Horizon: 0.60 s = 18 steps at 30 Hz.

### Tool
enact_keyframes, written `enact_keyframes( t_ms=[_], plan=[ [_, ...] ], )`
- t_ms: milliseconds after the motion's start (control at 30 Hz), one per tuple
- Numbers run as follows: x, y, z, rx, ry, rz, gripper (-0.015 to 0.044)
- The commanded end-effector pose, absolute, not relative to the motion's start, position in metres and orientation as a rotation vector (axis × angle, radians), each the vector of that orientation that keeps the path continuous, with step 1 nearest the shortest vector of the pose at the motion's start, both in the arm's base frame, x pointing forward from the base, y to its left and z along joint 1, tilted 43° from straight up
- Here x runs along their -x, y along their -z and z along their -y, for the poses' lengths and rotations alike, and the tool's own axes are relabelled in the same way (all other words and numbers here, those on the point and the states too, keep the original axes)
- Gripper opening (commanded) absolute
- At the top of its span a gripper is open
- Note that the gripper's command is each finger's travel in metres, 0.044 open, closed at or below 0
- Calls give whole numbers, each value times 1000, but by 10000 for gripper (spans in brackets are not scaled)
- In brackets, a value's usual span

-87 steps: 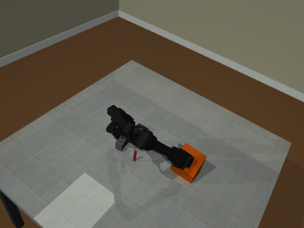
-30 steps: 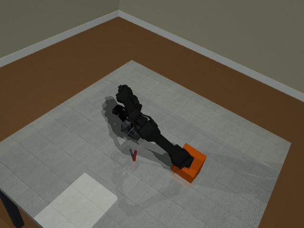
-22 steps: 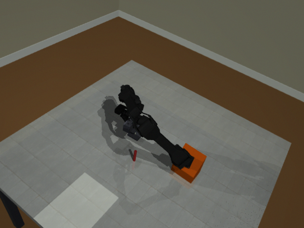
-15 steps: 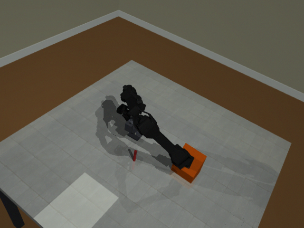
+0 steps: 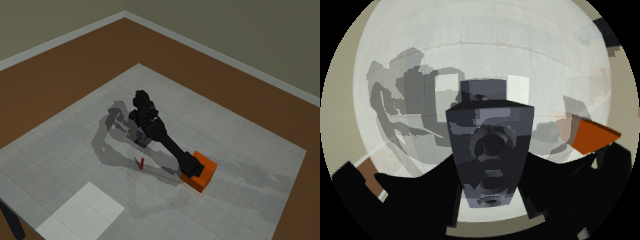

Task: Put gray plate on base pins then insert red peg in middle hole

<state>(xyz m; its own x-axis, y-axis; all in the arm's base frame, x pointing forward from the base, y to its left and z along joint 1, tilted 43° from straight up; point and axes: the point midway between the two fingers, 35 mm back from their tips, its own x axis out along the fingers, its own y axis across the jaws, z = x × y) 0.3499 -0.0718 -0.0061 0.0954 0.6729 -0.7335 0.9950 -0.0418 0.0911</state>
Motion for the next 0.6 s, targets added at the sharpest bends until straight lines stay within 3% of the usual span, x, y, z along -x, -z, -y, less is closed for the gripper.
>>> enact_keyframes(
  t_ms=[0,567],
  plan=[
    [-347,19,76,-1782,698,-1636,0],
    [-346,23,77,-1784,701,-1636,0]
  ],
)
